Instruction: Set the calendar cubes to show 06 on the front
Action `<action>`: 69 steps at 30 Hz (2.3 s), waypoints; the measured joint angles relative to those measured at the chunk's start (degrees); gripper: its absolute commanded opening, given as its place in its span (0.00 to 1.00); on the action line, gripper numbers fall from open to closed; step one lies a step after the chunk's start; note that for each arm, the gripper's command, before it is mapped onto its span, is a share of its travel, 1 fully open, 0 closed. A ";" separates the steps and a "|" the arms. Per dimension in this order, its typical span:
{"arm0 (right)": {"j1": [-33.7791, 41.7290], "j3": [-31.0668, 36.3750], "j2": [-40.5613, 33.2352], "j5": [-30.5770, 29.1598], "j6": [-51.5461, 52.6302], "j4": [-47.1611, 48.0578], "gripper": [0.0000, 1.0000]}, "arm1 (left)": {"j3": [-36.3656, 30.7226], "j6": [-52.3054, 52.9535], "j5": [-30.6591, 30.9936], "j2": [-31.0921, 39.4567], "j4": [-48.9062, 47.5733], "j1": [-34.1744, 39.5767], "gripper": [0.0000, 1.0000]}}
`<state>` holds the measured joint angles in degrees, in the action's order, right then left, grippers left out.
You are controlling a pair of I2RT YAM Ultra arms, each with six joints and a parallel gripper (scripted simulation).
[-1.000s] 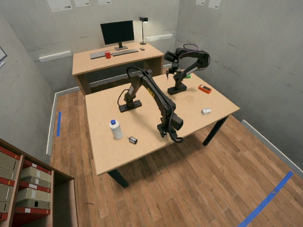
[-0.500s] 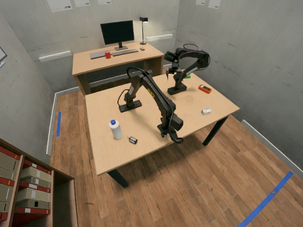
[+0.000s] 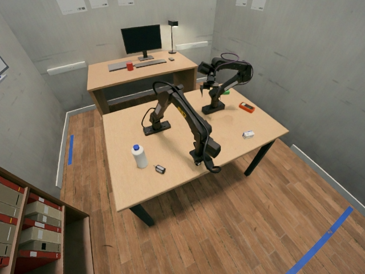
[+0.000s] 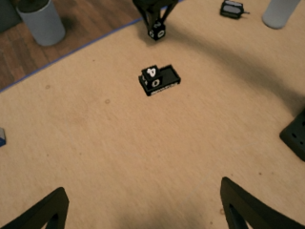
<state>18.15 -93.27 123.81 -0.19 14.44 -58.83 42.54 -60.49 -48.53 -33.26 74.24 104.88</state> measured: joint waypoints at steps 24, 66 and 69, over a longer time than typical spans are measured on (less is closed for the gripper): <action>0.31 -8.41 -2.36 0.07 1.81 -10.36 0.26 | 0.00 0.00 0.00 0.00 0.00 0.00 1.00; 12.76 8.83 -17.66 -0.07 -28.26 -9.14 0.26 | 0.00 0.00 0.00 0.00 0.00 0.00 1.00; 12.76 8.83 -17.66 -0.07 -35.50 -9.14 0.26 | 0.00 0.00 0.00 0.00 0.00 0.00 1.00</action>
<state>30.92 -84.44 106.15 -0.25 -21.06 -67.96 42.54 -60.49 -48.53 -33.26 74.24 104.88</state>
